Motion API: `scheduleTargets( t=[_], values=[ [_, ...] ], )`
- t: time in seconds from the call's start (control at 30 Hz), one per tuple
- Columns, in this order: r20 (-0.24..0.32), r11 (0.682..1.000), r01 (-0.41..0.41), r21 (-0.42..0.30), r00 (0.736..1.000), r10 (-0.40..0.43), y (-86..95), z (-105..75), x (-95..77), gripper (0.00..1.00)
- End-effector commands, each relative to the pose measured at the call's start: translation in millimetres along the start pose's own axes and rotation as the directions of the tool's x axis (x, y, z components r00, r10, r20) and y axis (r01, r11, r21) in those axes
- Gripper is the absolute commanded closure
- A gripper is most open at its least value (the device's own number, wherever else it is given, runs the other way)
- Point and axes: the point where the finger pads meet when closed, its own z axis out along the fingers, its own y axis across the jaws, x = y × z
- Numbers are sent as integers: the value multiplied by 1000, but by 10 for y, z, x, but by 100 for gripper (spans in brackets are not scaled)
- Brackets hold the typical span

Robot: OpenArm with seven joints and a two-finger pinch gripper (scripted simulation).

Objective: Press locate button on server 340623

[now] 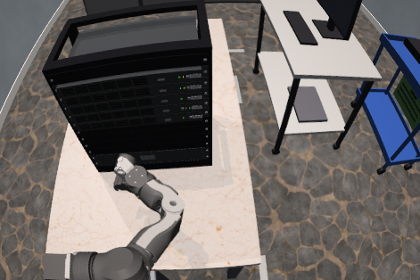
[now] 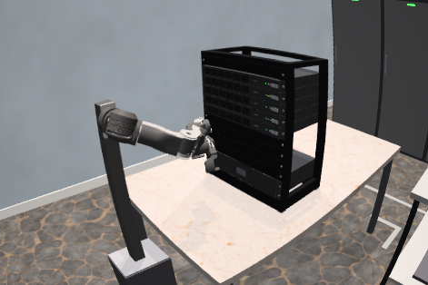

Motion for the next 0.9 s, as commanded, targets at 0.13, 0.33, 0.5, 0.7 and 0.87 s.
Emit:
scheduleTargets(
  t=[0.13, 0.33, 0.5, 0.7, 0.87],
  values=[
    [3, 1000, 0, -3, 1000, 0, 4, -11, -6, 0],
    [3, 1000, 0, -3, 1000, 0, 4, -11, -6, 0],
    [3, 1000, 0, -3, 1000, 0, 4, -11, -6, 0],
    [-6, 1000, -6, -16, 1000, 6, 19, -5, 8, 40],
    [-30, 998, -24, -57, 999, 22, 62, 9, 51, 40]
  ],
)
